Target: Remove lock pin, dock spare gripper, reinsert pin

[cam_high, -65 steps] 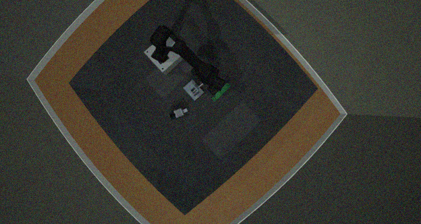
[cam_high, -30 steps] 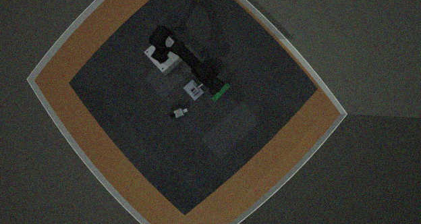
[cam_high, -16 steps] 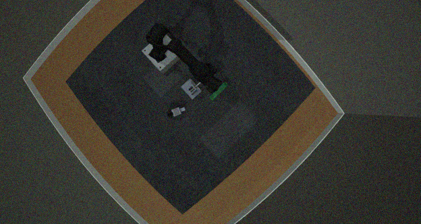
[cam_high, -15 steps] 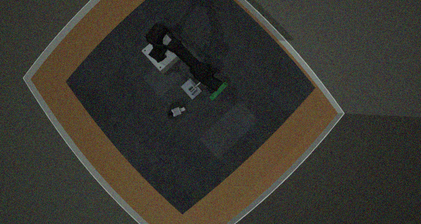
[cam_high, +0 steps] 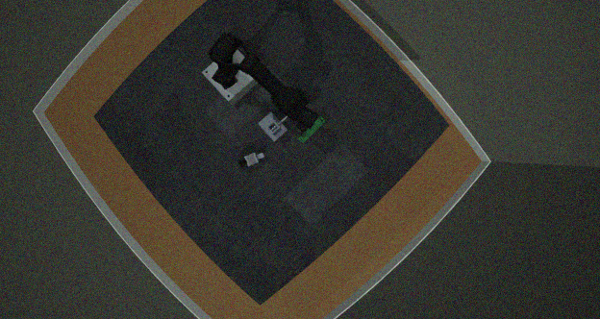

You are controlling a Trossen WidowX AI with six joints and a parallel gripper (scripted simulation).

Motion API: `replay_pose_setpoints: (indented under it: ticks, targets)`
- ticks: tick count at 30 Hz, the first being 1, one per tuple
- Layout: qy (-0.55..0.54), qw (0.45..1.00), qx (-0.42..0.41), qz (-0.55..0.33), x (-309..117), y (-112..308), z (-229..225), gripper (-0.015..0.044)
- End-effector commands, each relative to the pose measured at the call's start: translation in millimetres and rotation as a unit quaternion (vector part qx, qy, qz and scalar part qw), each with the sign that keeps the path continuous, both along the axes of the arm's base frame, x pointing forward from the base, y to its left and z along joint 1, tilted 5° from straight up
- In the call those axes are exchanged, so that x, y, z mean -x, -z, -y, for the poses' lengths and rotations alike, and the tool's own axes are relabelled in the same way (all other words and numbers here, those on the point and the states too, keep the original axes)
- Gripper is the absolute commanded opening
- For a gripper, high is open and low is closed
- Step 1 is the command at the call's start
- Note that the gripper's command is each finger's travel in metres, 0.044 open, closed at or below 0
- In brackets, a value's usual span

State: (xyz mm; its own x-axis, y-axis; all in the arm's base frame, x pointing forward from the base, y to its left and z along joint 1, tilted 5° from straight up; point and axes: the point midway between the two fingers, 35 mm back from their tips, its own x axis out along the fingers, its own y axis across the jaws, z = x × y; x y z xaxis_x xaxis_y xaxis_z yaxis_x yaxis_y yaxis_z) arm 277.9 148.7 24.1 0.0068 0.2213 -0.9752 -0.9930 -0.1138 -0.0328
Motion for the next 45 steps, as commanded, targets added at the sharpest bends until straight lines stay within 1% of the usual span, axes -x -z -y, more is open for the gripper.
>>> replay_pose_setpoints:
  ticks: [1,45]
  targets:
    - [0.002,1.000,-0.003,0.000,-1.2,-2.5,-4.4,0.0000]
    - [0.001,1.000,0.002,-0.014,1.1,-5.3,-28.1,0.0000]
